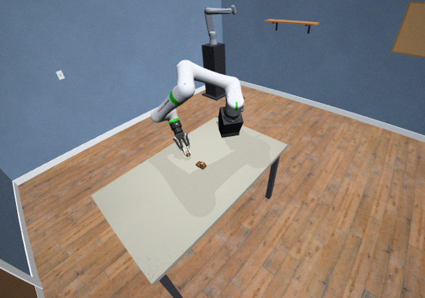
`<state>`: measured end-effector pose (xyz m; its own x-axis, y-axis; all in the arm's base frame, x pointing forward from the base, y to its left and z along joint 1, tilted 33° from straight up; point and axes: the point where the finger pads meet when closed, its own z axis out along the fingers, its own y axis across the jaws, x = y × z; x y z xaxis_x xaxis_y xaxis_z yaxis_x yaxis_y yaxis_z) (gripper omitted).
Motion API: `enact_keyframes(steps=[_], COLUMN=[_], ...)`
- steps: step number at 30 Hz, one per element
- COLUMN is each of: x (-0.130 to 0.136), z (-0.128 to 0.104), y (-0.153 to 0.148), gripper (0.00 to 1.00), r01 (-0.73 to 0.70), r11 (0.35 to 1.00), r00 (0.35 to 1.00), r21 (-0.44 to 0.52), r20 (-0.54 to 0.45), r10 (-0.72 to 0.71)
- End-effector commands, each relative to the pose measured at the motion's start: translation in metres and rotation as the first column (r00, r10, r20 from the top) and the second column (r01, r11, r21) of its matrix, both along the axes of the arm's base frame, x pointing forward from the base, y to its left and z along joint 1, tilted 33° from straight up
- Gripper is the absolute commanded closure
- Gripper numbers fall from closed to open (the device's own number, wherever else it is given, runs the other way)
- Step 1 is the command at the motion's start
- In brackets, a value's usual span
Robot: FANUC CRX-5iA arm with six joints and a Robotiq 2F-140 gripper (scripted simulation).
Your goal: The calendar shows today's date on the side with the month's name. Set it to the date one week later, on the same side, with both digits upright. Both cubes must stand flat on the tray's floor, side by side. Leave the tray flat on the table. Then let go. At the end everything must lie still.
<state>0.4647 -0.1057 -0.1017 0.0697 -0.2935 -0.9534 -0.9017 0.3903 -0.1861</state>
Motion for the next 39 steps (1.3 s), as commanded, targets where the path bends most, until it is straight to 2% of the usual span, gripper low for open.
enact_keyframes(steps=[1,17,39], x=[0.001,0.006,0.006], z=[-0.003,-0.013,-0.014], y=[0.001,0.006,0.007], gripper=[0.83,0.83,0.83], r01=[0.000,0.000,0.000], r11=[1.000,1.000,1.000], r00=[1.000,1.000,1.000], r21=[0.000,0.000,0.000], r20=[0.000,0.000,0.000], r10=[0.000,0.000,0.000])
